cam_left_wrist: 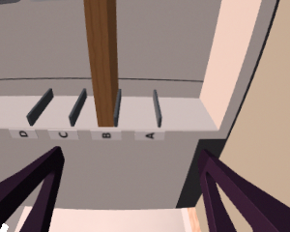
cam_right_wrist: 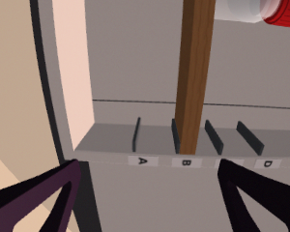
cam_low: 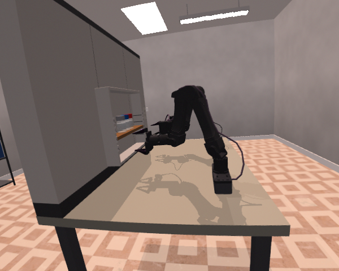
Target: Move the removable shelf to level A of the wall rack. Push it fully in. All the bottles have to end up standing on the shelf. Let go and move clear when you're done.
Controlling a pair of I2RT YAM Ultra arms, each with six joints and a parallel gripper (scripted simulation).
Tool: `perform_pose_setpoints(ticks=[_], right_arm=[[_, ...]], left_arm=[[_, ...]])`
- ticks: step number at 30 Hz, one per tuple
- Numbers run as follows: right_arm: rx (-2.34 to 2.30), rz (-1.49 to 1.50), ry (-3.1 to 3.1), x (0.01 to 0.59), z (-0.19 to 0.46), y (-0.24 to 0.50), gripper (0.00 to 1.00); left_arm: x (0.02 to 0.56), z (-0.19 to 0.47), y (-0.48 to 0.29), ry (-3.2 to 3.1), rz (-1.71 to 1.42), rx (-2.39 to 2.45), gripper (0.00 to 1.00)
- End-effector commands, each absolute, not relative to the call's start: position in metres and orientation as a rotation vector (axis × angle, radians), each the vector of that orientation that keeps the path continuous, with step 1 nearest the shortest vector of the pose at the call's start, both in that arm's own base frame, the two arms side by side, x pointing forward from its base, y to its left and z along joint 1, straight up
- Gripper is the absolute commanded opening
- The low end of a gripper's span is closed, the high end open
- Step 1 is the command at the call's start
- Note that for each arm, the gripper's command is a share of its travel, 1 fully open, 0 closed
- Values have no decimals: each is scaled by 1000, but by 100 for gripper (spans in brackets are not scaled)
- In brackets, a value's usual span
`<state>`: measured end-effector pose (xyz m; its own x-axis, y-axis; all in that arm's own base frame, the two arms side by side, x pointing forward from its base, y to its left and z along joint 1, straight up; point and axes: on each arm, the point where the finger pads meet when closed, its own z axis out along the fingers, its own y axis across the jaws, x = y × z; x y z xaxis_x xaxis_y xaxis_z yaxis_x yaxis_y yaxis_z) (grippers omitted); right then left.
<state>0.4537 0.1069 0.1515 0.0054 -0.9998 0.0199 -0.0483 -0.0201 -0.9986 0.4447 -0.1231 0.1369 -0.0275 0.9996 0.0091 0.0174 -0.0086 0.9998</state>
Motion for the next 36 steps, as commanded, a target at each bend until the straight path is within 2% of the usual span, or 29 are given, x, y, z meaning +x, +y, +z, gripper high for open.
perform_pose_setpoints(ticks=[1, 10, 36], right_arm=[[-1210, -1208, 1208, 461, 168, 106, 100], [-1210, -1208, 1208, 461, 168, 106, 100], [-1210, -1208, 1208, 461, 249, 106, 100]], left_arm=[[452, 142, -125, 1228, 1228, 1197, 100], [452, 142, -125, 1228, 1228, 1197, 100], [452, 223, -125, 1228, 1228, 1197, 100]])
